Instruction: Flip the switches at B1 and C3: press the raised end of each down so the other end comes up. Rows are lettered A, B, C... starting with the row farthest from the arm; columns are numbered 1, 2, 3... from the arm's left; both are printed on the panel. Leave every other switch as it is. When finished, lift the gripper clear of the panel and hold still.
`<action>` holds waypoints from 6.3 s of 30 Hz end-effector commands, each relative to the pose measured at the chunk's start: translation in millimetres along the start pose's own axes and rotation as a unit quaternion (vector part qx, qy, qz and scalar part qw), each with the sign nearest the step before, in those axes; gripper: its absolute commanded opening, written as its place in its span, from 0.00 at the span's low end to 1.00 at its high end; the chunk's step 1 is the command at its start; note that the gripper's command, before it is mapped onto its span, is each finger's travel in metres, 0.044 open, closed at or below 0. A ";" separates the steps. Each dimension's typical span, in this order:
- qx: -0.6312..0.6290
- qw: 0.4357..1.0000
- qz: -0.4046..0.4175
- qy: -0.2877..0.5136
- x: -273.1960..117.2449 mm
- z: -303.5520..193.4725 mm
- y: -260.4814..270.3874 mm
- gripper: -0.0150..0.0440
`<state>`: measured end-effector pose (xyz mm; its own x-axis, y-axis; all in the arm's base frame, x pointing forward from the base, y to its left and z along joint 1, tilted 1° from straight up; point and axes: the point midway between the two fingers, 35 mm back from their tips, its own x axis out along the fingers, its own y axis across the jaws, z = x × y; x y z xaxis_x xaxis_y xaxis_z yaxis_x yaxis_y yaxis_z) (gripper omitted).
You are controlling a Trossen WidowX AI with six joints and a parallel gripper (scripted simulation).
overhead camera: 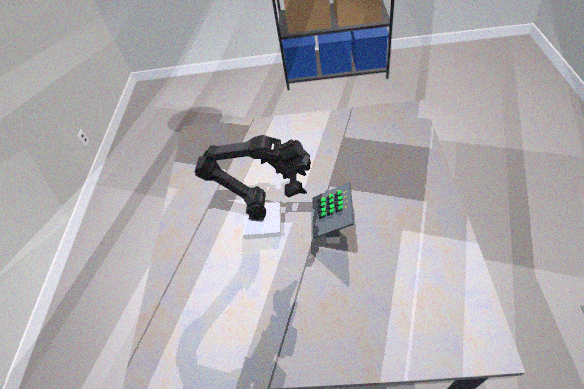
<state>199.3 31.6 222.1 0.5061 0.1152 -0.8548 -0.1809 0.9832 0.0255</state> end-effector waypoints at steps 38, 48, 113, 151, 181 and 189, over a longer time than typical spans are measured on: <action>0.011 1.000 -0.014 -0.006 142.0 20.2 26.9 0.25; 0.011 1.000 -0.014 -0.006 149.4 20.5 26.6 0.25; 0.013 1.000 -0.016 -0.006 152.5 20.5 26.1 0.25; 0.009 0.999 -0.016 -0.029 129.6 -42.3 -19.8 0.25; 0.009 0.999 -0.016 -0.029 150.5 -41.5 -20.5 0.25; 0.009 0.999 -0.016 -0.029 150.5 -41.5 -20.5 0.25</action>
<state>243.7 22.8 71.5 0.5582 0.0910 -0.8247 -0.1515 0.9884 0.0065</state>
